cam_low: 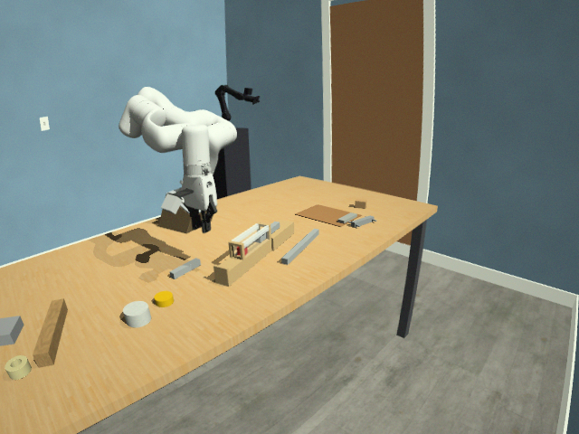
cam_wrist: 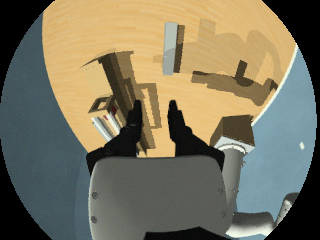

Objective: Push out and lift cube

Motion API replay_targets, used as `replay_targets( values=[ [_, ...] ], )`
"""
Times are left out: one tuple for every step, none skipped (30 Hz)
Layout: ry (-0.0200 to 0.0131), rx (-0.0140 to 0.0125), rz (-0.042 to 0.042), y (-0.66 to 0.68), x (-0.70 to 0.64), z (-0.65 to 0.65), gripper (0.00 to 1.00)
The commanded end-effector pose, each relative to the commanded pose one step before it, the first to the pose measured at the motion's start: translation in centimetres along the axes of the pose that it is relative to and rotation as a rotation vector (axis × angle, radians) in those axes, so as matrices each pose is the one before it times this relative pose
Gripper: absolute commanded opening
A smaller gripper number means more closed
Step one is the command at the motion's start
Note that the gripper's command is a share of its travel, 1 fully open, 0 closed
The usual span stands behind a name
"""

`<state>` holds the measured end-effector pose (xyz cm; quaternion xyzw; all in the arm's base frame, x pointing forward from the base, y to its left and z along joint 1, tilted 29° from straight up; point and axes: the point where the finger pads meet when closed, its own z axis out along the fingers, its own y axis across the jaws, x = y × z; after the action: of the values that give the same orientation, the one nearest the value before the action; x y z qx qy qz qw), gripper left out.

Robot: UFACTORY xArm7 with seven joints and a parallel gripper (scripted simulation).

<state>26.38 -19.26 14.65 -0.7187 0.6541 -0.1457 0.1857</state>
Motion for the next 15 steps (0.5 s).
replay_targets(
  values=[
    [-0.01098,0.02155,-0.01034,2.496,5.169,0.156,0.38],
    [0.0,0.0,0.0,0.0,0.0,0.0,0.38],
    [0.0,0.0,0.0,0.476,0.864,0.014,0.38],
    [0.0,0.0,0.0,0.0,0.0,0.0,0.38],
    [0.0,0.0,0.0,0.0,0.0,0.0,0.38],
    [0.0,0.0,0.0,0.0,0.0,0.0,0.38],
    [0.0,0.0,0.0,0.0,0.0,0.0,0.38],
    [0.0,0.0,0.0,0.0,0.0,0.0,0.38],
    [0.0,0.0,0.0,0.0,0.0,0.0,0.38],
    [0.0,0.0,0.0,0.0,0.0,0.0,0.38],
    [0.0,0.0,0.0,0.0,0.0,0.0,0.38],
    [0.0,0.0,0.0,0.0,0.0,0.0,0.38],
    [0.0,0.0,0.0,0.0,0.0,0.0,0.38],
    [0.0,0.0,0.0,0.0,0.0,0.0,0.38],
    [0.0,0.0,0.0,0.0,0.0,0.0,0.38]
  ],
)
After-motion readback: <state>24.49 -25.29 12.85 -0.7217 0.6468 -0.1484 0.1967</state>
